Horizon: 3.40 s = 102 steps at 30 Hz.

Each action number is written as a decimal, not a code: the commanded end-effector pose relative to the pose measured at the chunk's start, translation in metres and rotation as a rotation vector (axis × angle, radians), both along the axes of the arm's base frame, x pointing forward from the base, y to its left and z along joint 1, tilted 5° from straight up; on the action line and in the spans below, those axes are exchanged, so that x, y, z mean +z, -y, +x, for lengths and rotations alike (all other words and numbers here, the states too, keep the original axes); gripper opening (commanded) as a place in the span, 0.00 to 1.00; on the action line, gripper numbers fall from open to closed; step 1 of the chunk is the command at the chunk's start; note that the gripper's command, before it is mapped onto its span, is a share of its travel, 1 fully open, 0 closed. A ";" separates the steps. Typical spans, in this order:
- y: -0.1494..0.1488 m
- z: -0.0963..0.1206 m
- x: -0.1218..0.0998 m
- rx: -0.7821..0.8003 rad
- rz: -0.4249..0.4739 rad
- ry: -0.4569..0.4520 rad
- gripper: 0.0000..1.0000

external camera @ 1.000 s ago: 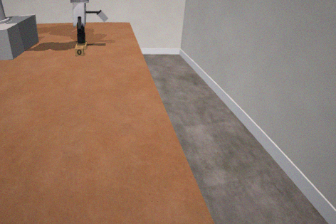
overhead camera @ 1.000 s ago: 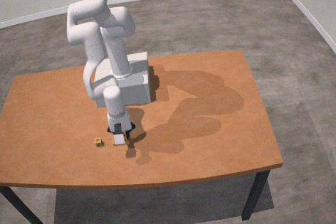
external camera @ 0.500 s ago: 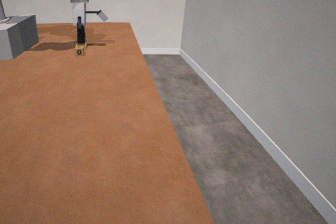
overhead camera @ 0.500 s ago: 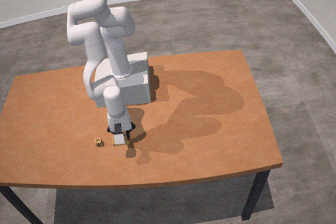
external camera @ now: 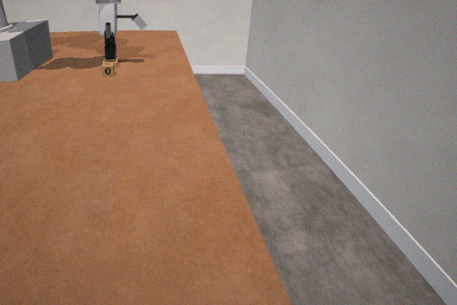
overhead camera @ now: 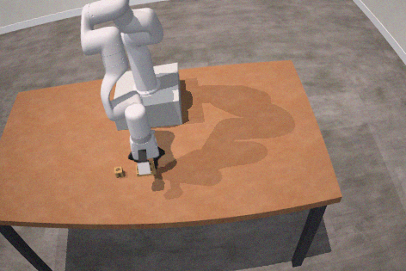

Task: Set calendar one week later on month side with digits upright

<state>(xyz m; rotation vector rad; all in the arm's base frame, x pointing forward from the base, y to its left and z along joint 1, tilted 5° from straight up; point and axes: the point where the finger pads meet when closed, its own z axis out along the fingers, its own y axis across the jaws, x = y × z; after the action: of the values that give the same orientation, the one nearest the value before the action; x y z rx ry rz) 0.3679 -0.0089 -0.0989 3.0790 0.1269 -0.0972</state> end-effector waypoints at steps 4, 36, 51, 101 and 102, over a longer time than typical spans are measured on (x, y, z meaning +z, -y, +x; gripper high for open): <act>0.000 0.002 0.002 0.000 0.000 0.003 0.49; -0.006 0.007 0.091 0.000 0.000 0.003 1.00; -0.006 0.007 0.091 0.000 0.000 0.003 1.00; 0.103 0.015 0.079 -1.318 -0.074 0.079 1.00; 0.105 0.015 0.079 -1.339 -0.076 0.081 1.00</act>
<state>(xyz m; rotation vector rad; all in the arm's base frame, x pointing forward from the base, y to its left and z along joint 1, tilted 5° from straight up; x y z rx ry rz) 0.3815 -0.1007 -0.0197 2.6080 -1.6265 -0.0452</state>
